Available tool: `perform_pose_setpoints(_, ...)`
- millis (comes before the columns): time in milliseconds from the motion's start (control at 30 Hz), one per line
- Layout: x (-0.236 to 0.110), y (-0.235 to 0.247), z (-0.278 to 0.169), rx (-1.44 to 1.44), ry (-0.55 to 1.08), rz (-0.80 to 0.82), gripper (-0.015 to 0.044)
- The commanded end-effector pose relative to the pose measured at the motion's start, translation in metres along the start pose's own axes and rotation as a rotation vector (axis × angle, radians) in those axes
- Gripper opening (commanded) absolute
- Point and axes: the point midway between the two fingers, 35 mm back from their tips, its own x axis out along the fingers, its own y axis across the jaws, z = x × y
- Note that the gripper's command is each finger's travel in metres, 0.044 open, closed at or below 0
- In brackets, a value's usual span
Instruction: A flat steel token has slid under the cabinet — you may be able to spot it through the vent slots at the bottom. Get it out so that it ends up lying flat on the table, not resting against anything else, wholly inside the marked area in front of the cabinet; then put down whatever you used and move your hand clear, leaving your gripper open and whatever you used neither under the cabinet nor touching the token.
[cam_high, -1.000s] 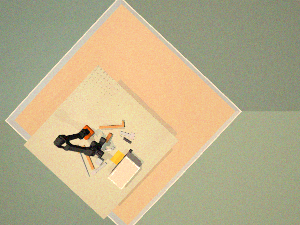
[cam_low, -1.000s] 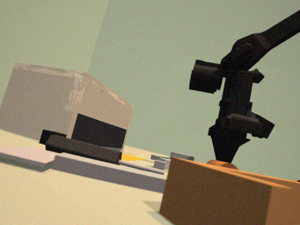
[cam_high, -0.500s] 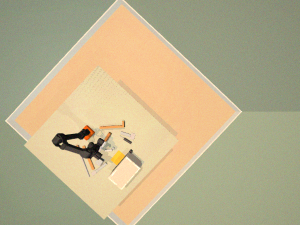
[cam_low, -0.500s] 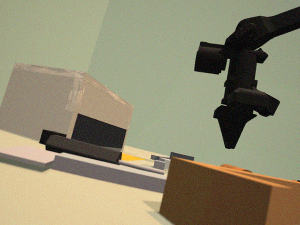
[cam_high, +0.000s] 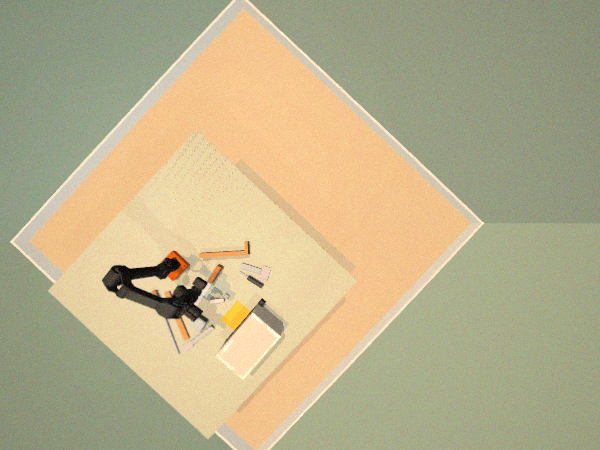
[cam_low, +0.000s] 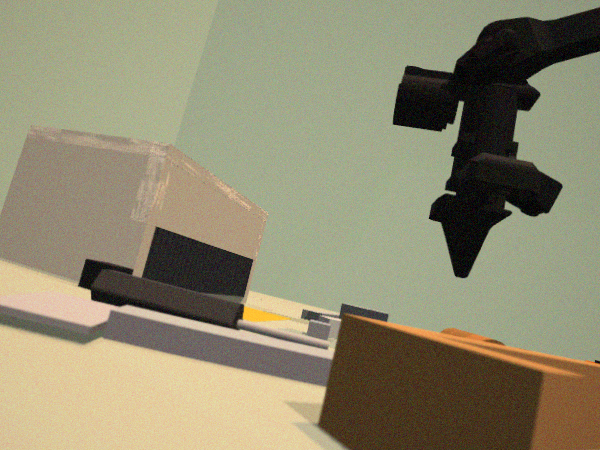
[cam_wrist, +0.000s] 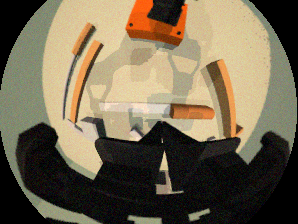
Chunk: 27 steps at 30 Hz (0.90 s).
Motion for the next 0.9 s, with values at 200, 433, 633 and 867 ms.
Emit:
perform_pose_setpoints(200, 0.0, 0.0, 0.0, 0.0, 0.0, 0.0, 0.0)
perform_pose_setpoints(433, -0.001, -0.012, -0.003, -0.188, 0.0, -0.001, 0.0184)
perform_pose_setpoints(633, -0.001, -0.026, -0.006, -0.394, 0.0, -0.003, 0.027)
perform_pose_setpoints(867, -0.001, -0.043, -0.009, -0.634, 0.001, -0.005, 0.027)
